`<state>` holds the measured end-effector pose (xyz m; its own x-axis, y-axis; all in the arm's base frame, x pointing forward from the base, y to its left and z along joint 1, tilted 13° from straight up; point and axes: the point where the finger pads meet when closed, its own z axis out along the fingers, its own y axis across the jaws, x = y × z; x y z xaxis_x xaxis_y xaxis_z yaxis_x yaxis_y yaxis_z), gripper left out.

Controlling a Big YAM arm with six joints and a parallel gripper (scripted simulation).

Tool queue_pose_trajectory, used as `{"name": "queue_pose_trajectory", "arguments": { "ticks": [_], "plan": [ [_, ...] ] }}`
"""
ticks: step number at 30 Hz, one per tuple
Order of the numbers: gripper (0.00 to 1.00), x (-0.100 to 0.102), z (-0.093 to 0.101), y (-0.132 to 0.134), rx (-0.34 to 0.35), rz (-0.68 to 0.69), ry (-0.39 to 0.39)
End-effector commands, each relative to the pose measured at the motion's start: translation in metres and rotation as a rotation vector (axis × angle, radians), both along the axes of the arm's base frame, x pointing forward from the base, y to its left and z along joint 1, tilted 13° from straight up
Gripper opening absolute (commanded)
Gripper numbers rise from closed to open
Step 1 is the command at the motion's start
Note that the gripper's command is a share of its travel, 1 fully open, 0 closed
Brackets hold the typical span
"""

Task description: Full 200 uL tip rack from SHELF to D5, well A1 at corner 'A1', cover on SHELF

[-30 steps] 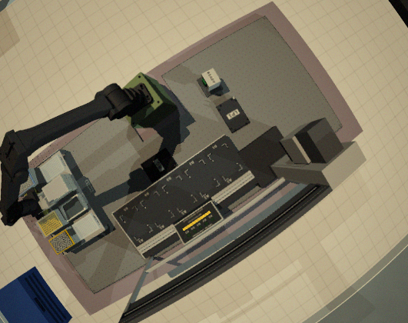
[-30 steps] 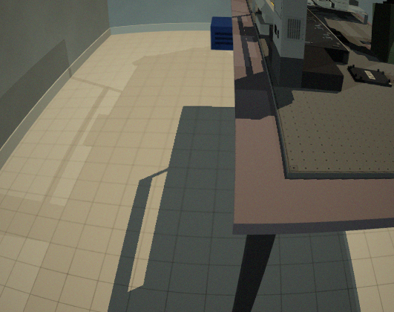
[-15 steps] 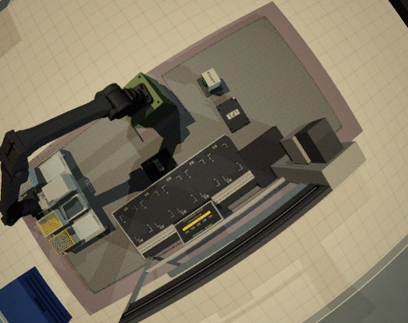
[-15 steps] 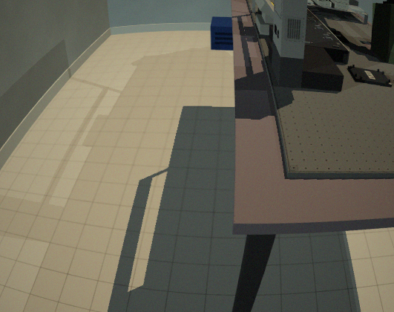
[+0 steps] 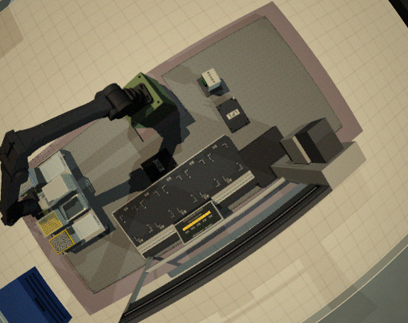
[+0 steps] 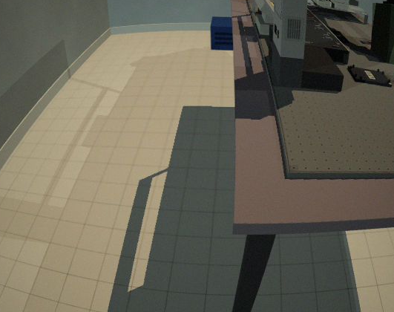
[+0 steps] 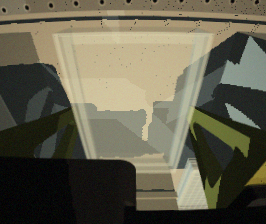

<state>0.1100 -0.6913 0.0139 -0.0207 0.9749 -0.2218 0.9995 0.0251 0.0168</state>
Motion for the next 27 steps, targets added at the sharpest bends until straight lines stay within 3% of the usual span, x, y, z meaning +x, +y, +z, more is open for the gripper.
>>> {"name": "queue_pose_trajectory", "arguments": {
  "ticks": [1,2,6,27],
  "plan": [
    [1.00,-0.002,0.024,-0.009,-0.046,0.000,-0.009],
    [1.00,-0.003,0.037,-0.007,-0.052,0.000,-0.010],
    [1.00,-0.002,0.046,-0.006,-0.053,0.000,-0.011],
    [1.00,-0.001,0.082,-0.002,-0.065,0.000,-0.013]
  ]
}}
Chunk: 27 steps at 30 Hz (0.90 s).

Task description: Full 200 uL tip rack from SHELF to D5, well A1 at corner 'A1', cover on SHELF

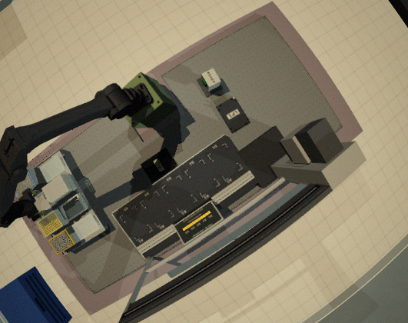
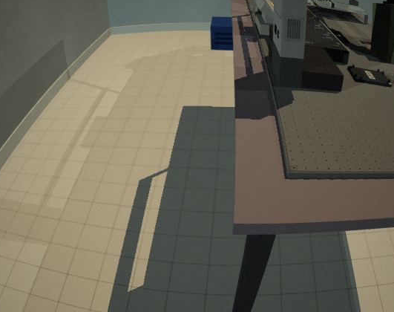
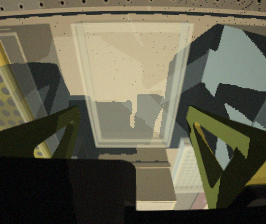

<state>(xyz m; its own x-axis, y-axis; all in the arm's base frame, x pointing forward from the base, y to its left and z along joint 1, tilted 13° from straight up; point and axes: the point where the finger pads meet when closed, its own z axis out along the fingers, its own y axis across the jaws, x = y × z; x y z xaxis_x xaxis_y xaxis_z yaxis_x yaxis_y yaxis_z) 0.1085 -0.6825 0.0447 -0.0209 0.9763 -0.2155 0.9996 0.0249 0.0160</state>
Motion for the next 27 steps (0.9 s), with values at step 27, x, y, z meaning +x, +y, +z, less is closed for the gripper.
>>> {"name": "queue_pose_trajectory", "arguments": {
  "ticks": [27],
  "plan": [
    [1.00,0.002,0.100,-0.007,-0.098,0.000,-0.019]
  ]
}}
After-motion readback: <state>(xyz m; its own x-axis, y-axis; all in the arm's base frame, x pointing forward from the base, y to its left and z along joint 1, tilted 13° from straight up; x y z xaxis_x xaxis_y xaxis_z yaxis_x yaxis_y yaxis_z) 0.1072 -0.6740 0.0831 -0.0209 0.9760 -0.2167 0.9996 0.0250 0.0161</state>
